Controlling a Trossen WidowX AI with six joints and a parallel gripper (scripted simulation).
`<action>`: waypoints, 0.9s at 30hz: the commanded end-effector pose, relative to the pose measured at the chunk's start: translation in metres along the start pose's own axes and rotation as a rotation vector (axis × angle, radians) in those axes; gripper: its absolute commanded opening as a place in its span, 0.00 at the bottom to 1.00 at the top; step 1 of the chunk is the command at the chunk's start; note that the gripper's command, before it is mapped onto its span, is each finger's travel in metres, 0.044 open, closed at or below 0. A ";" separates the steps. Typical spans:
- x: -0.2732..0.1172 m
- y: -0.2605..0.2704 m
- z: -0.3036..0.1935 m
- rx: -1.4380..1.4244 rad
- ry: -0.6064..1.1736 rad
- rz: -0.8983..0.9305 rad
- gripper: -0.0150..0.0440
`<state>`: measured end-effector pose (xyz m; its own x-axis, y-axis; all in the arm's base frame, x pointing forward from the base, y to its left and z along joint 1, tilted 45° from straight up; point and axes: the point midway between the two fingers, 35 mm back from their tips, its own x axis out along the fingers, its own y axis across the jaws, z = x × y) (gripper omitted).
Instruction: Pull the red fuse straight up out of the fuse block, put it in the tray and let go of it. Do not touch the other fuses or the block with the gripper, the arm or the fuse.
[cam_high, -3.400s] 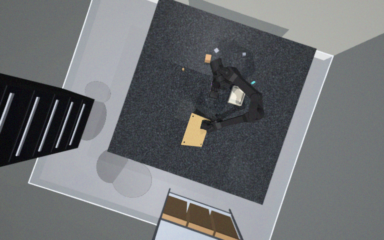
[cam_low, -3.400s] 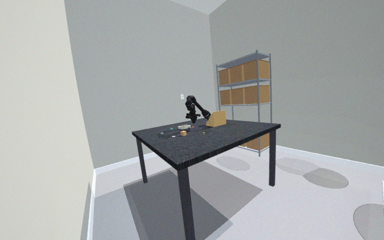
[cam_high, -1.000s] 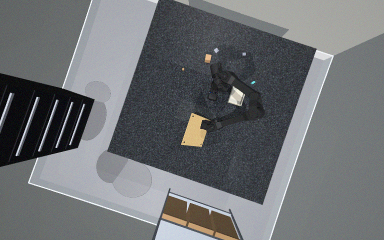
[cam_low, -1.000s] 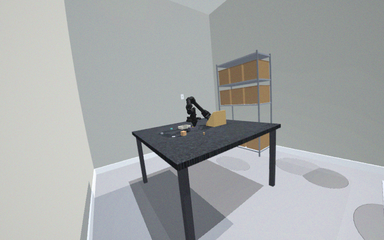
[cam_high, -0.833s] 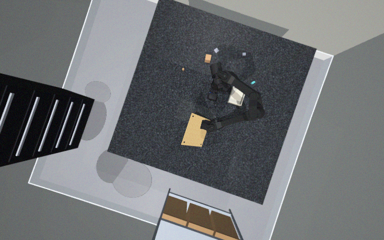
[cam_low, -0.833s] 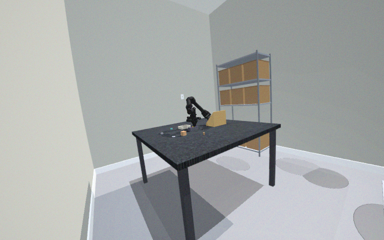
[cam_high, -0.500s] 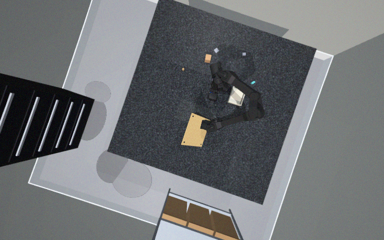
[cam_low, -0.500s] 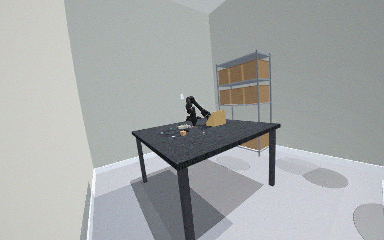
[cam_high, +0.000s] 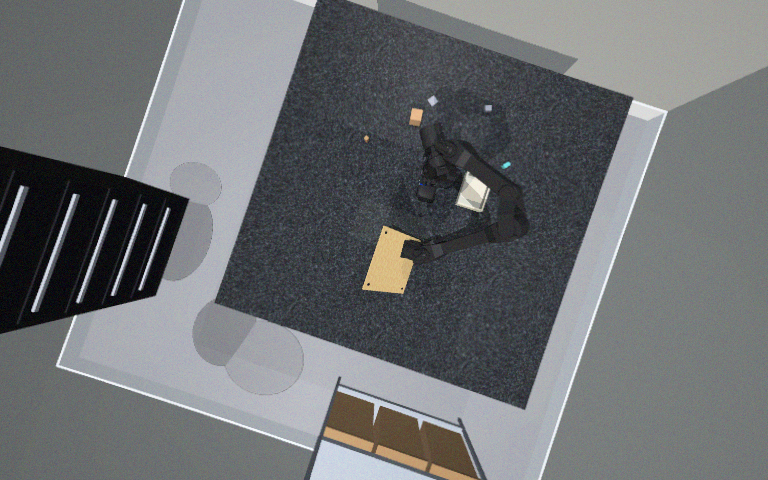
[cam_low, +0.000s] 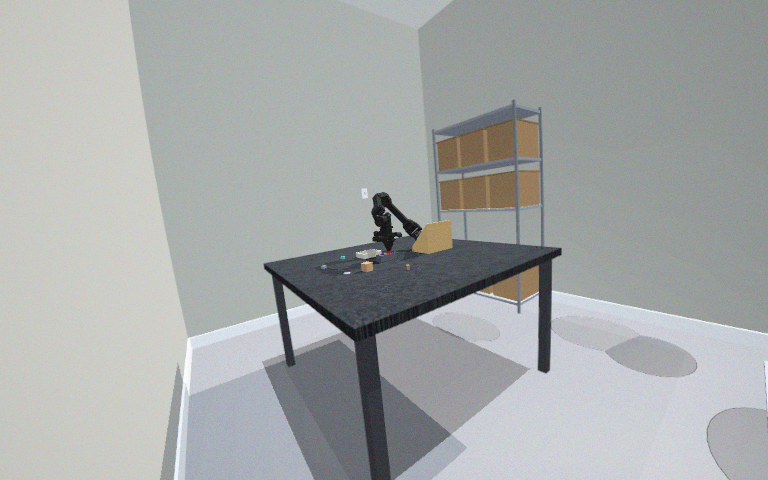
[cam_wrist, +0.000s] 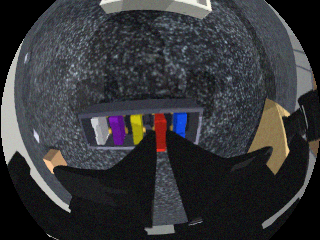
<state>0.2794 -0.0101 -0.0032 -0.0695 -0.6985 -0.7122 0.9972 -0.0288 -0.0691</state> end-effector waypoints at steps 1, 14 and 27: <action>-0.003 0.001 0.000 0.007 0.004 0.002 0.25; -0.010 0.001 0.000 0.005 0.003 0.002 0.25; -0.016 0.001 0.000 0.004 0.003 0.002 0.25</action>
<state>0.2803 -0.0007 0.0064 -0.0685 -0.6996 -0.7112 0.9972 -0.0261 -0.0703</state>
